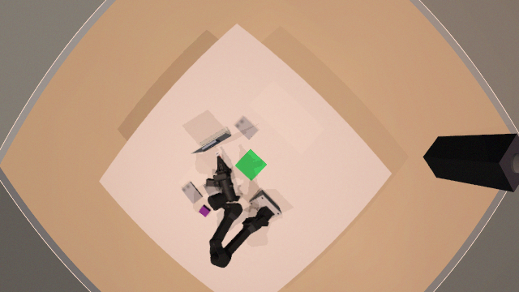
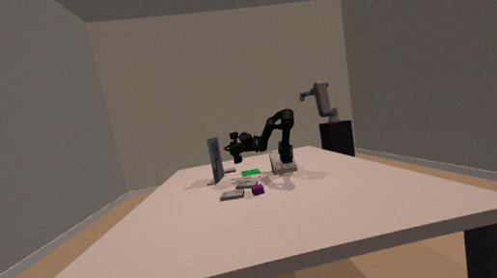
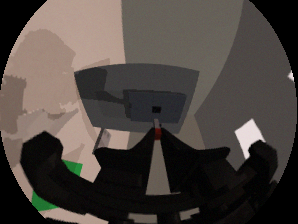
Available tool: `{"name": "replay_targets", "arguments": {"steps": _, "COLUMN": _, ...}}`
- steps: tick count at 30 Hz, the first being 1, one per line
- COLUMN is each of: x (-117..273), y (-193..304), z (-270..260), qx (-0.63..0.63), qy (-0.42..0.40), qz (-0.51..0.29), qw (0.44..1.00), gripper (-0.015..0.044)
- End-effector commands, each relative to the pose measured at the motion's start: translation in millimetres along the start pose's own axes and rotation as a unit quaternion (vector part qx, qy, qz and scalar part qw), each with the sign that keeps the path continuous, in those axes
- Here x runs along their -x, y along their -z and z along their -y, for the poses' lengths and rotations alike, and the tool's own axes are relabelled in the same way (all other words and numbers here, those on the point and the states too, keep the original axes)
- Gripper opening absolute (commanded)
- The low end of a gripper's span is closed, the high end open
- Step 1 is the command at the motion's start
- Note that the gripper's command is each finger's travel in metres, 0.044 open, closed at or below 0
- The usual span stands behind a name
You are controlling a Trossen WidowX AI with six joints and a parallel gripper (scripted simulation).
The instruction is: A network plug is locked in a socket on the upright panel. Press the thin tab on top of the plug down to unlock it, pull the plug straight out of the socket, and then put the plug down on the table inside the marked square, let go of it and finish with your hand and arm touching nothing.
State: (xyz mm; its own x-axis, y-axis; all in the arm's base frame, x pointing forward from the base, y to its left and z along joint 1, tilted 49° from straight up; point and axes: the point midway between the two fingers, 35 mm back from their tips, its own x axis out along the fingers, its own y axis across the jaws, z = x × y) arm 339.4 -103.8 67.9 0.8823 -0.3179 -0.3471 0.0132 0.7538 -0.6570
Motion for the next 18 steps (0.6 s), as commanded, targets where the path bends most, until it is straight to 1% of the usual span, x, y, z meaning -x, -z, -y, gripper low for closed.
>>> {"name": "replay_targets", "arguments": {"steps": 1, "x": 2.6, "y": 0.8, "z": -1.1, "qx": 0.002, "qy": -0.003, "qz": 0.0, "qw": 1.0, "gripper": 0.0}}
{"name": "replay_targets", "arguments": {"steps": 18, "x": 10.7, "y": 2.9, "z": -1.0, "qx": 0.002, "qy": -0.003, "qz": 0.0, "qw": 1.0, "gripper": 0.0}}
